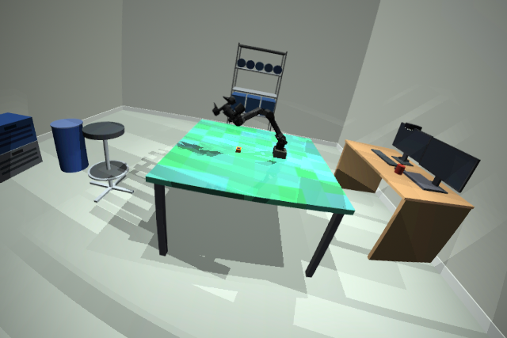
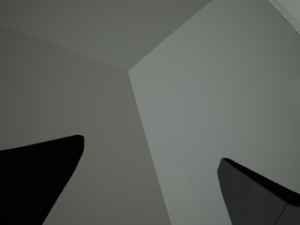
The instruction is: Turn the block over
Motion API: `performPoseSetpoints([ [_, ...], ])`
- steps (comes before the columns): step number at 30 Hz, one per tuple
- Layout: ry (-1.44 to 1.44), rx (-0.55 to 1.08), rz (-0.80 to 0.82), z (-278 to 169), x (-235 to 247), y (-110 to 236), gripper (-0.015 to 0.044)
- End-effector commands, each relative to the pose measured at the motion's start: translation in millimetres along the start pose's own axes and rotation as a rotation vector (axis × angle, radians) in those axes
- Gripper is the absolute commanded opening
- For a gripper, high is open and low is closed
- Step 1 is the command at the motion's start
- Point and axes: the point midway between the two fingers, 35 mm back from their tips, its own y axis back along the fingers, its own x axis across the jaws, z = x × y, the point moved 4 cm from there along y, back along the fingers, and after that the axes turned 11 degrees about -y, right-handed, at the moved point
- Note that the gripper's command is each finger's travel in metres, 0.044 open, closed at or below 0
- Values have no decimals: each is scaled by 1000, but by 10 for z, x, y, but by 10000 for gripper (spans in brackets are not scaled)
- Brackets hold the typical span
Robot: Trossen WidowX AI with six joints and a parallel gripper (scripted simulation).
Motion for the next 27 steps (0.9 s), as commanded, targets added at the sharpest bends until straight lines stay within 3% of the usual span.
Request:
performPoseSetpoints([
  [1,17,2,-6,2,-8,-6,426],
  [9,761,112,-305,291,-362,-165,440],
  [17,1448,305,-745,962,-578,-52,440],
  [27,1817,532,-1169,1571,-497,249,440],
])
